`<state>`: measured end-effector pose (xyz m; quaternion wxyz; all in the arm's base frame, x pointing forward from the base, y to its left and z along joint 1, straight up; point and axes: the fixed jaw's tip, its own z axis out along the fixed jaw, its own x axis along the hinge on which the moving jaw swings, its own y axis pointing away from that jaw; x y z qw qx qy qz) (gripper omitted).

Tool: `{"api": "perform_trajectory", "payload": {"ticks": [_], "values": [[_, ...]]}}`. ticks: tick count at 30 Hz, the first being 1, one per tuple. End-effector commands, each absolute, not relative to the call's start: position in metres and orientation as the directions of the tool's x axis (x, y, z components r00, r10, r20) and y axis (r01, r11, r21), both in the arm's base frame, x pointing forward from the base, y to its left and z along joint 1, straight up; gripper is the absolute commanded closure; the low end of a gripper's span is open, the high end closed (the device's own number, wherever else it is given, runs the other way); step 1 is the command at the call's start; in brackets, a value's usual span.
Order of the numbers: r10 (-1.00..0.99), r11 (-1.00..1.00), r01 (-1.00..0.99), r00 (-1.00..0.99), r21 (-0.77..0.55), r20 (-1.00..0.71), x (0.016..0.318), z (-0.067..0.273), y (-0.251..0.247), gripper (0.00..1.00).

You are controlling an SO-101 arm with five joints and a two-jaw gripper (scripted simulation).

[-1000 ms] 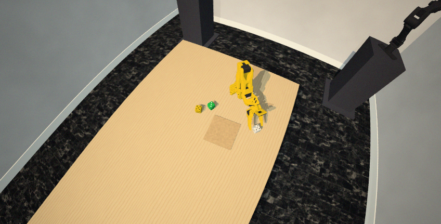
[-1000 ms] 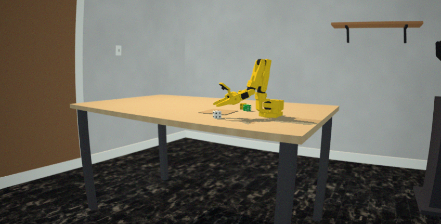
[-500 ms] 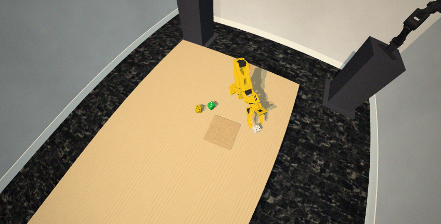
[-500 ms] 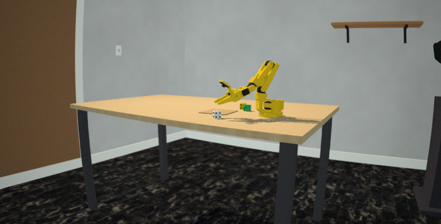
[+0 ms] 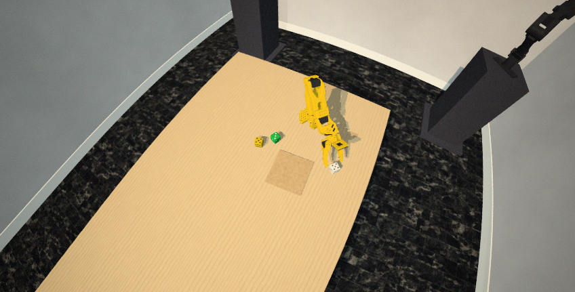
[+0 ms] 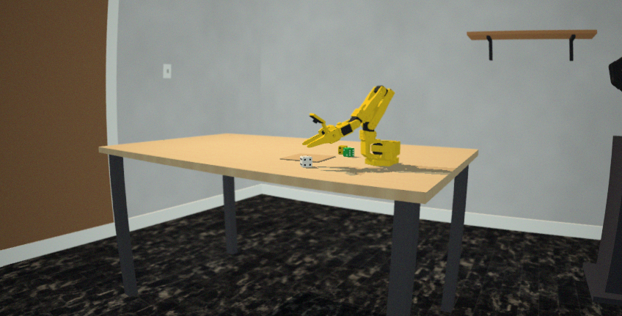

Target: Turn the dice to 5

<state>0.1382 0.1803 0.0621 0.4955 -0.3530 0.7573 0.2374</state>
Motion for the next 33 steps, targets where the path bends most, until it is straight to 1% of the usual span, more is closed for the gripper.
{"api": "perform_trajectory", "payload": {"ticks": [1, 5, 11, 13, 21, 25, 33], "values": [[-0.259, 0.641, -0.768, -0.218, 0.002, -0.941, 0.143, 0.076, 0.184, 0.64], [-0.212, 0.641, -0.768, -0.179, 0.002, -0.961, 0.145, 0.089, 0.186, 0.64], [-0.086, 0.640, -0.768, -0.074, 0.002, -0.994, 0.146, 0.123, 0.187, 0.65], [-0.086, 0.640, -0.768, -0.074, 0.002, -0.994, 0.146, 0.123, 0.187, 0.65], [0.073, 0.640, -0.768, 0.058, 0.002, -0.996, 0.143, 0.166, 0.183, 0.65], [0.103, 0.640, -0.768, 0.083, 0.002, -0.991, 0.141, 0.174, 0.182, 0.65], [0.105, 0.640, -0.768, 0.085, 0.002, -0.991, 0.141, 0.175, 0.182, 0.65]]}}
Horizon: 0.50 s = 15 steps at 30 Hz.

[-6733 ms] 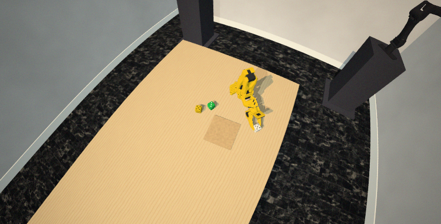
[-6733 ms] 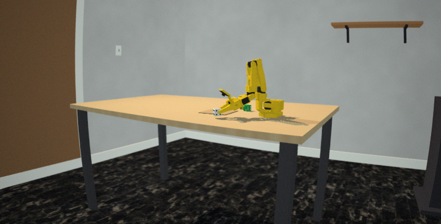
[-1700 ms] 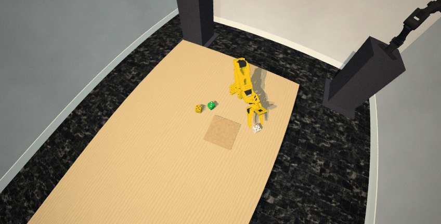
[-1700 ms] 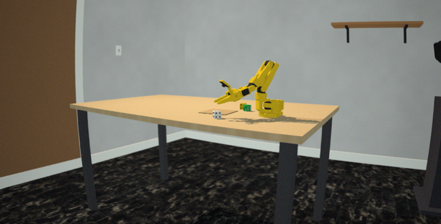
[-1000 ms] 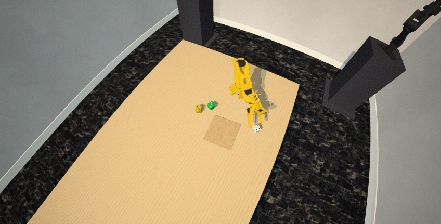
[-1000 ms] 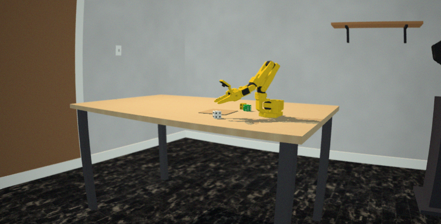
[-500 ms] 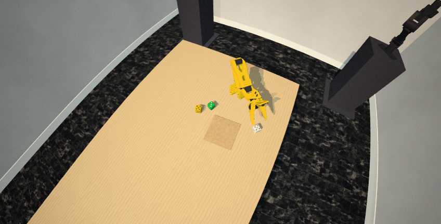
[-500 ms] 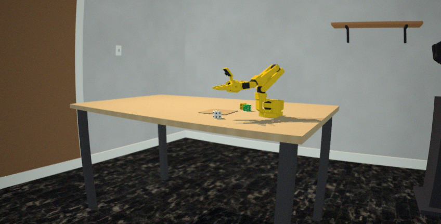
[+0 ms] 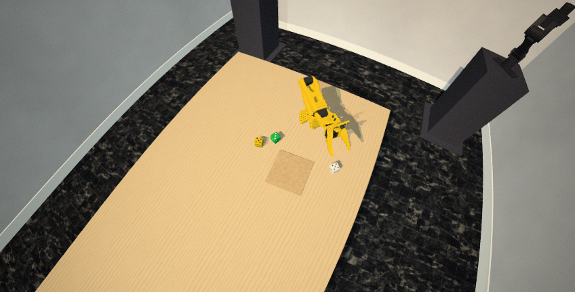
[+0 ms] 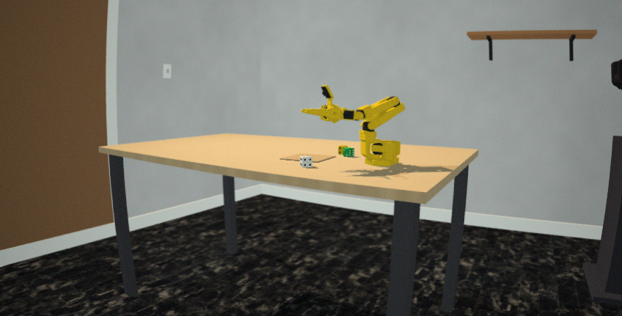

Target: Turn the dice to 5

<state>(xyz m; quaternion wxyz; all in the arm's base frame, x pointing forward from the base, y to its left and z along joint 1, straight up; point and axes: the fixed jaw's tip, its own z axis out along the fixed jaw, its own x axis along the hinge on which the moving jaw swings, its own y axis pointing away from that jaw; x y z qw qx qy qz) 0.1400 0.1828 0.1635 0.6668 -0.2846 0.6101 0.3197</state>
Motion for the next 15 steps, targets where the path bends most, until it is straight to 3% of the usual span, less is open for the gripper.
{"api": "perform_trajectory", "payload": {"ticks": [1, 15], "values": [[0.105, 0.640, -0.768, 0.085, 0.002, -0.991, 0.1414, 0.1746, 0.1817, 0.65], [0.046, 0.637, -0.771, 0.031, 0.005, -0.998, 0.1461, 0.1748, 0.1887, 0.65]]}}
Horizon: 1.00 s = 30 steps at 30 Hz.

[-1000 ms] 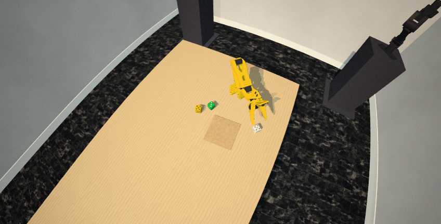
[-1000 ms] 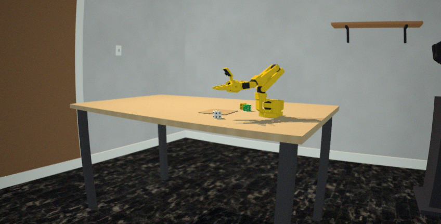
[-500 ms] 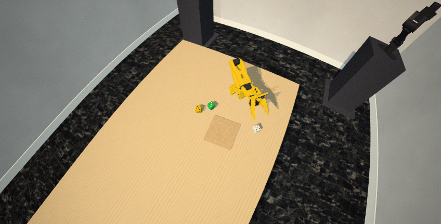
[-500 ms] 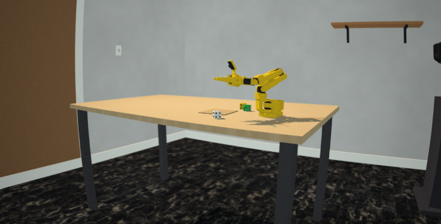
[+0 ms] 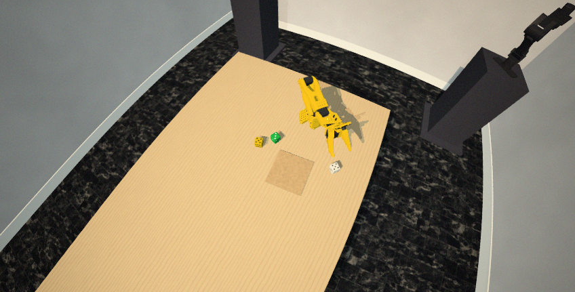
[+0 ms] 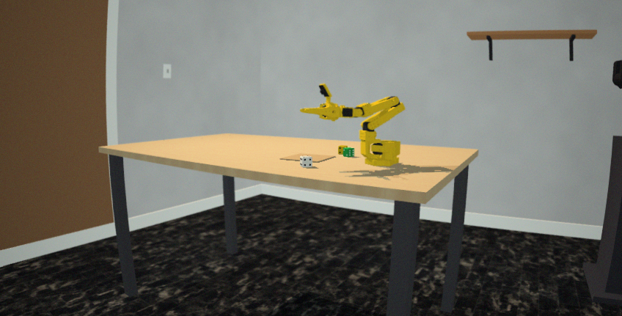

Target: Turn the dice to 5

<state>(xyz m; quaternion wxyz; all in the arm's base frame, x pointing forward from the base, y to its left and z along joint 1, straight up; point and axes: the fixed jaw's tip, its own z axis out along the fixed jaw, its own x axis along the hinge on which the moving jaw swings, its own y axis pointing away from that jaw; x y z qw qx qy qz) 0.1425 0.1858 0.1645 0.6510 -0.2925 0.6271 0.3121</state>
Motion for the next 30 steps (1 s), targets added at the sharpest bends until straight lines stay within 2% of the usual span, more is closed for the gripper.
{"api": "perform_trajectory", "payload": {"ticks": [1, 16, 30], "values": [[0.035, 0.637, -0.771, 0.022, 0.006, -0.999, 0.147, 0.175, 0.190, 0.65], [-0.174, 0.631, -0.776, -0.163, 0.017, -0.971, 0.157, 0.173, 0.207, 0.65], [-0.454, 0.630, -0.776, -0.396, 0.027, -0.798, 0.155, 0.169, 0.212, 0.65]]}}
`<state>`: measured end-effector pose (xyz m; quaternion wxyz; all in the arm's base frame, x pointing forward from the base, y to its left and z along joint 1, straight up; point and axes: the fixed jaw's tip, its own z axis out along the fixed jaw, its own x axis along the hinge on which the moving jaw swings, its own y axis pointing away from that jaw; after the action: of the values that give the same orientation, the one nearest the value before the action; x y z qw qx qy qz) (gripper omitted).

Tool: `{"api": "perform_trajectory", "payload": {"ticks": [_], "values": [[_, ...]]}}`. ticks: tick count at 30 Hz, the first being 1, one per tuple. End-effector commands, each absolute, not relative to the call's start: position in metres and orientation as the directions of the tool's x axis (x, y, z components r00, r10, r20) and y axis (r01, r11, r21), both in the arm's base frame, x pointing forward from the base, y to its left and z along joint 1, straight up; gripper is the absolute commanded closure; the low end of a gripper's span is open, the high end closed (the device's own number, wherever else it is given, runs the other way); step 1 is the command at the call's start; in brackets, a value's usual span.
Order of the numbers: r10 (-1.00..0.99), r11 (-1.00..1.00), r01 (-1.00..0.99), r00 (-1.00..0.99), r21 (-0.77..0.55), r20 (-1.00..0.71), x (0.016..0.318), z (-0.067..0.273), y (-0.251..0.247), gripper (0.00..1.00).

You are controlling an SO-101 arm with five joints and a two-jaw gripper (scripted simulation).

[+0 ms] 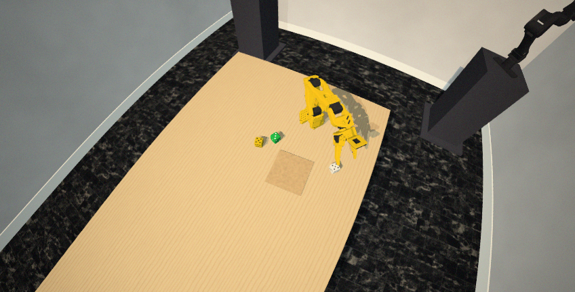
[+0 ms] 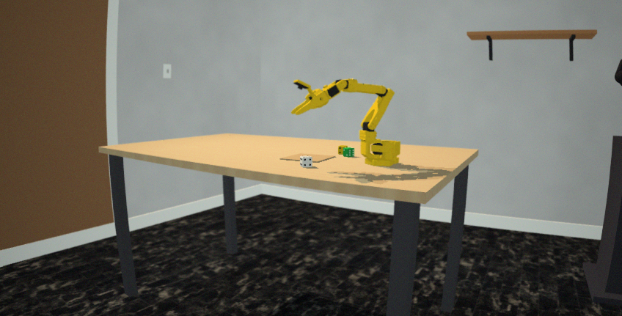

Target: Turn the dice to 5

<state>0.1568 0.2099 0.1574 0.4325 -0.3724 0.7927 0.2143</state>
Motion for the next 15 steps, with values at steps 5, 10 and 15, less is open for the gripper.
{"api": "perform_trajectory", "payload": {"ticks": [5, 10, 15], "values": [[-0.502, 0.630, -0.776, -0.435, 0.028, -0.747, 0.153, 0.168, 0.210, 0.65], [-0.568, 0.632, -0.775, -0.487, 0.028, -0.663, 0.148, 0.166, 0.206, 0.65], [-0.615, 0.633, -0.774, -0.523, 0.027, -0.590, 0.143, 0.165, 0.201, 0.65]]}}
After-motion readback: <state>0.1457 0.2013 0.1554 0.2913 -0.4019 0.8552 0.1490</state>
